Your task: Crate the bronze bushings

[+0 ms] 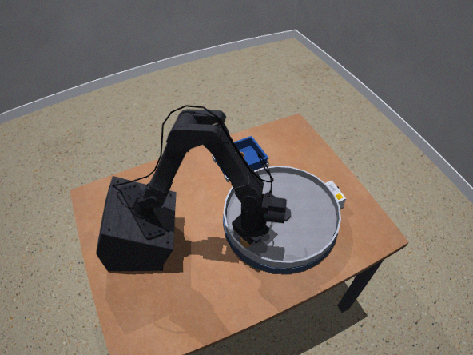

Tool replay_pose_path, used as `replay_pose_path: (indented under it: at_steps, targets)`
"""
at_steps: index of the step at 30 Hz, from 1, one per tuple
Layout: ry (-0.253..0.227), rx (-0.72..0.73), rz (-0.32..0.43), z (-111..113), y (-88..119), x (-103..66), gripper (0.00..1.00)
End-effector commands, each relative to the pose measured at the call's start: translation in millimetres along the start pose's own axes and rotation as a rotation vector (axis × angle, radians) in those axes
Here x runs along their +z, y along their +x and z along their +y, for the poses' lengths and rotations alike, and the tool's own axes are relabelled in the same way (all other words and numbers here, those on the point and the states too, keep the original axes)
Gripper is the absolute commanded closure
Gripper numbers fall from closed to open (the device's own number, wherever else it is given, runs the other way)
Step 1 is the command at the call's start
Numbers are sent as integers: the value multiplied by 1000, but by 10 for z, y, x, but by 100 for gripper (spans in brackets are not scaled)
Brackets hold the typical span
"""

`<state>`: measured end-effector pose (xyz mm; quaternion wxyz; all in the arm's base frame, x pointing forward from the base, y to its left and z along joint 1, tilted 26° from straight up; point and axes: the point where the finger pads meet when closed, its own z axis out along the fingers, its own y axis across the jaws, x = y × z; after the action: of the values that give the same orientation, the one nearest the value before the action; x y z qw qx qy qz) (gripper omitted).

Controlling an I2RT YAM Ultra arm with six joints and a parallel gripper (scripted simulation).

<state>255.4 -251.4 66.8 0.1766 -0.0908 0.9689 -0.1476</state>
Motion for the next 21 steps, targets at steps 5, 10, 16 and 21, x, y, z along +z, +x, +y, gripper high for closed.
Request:
replay_pose_path:
  at_steps: [5,10,16,21]
  targets:
    - [17,-4,-26,-90,-67,-513,100]
    - [17,-4,-25,-87,-65,-623,100]
    - [16,-8,-27,-80,-74,-631,100]
    - [16,-8,-27,-80,-74,-631,100]
